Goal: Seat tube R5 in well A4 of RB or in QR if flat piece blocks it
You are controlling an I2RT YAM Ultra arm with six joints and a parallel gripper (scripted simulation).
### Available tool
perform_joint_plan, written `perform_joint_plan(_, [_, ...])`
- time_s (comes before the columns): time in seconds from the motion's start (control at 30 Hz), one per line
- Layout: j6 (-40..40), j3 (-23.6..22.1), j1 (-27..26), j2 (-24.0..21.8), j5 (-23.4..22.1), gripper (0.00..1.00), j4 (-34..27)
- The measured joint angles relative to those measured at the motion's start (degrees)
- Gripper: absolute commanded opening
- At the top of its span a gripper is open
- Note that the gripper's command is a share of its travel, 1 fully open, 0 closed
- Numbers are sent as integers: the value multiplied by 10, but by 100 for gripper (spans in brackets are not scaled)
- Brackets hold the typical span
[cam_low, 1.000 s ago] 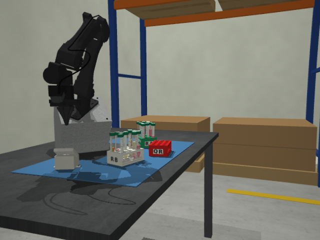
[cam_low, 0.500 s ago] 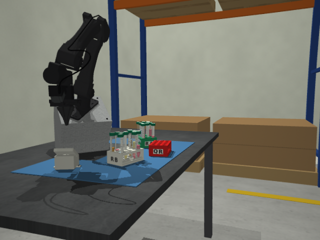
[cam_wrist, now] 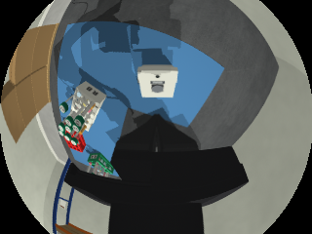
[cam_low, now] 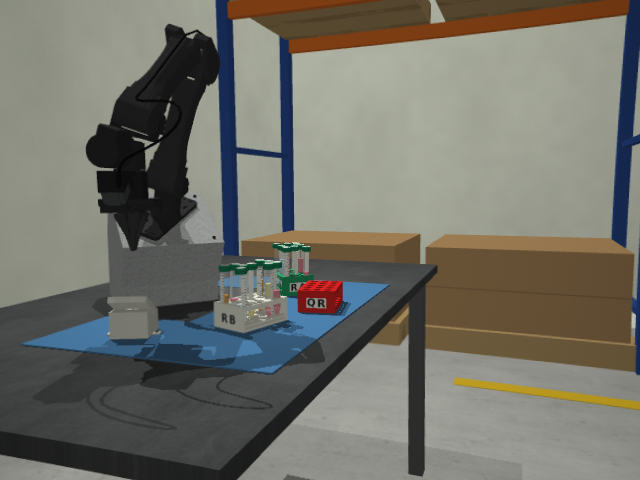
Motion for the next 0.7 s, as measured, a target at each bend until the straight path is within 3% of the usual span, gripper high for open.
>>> perform_joint_plan(0.7, [-4,0,-5,0,-2,0,-3])
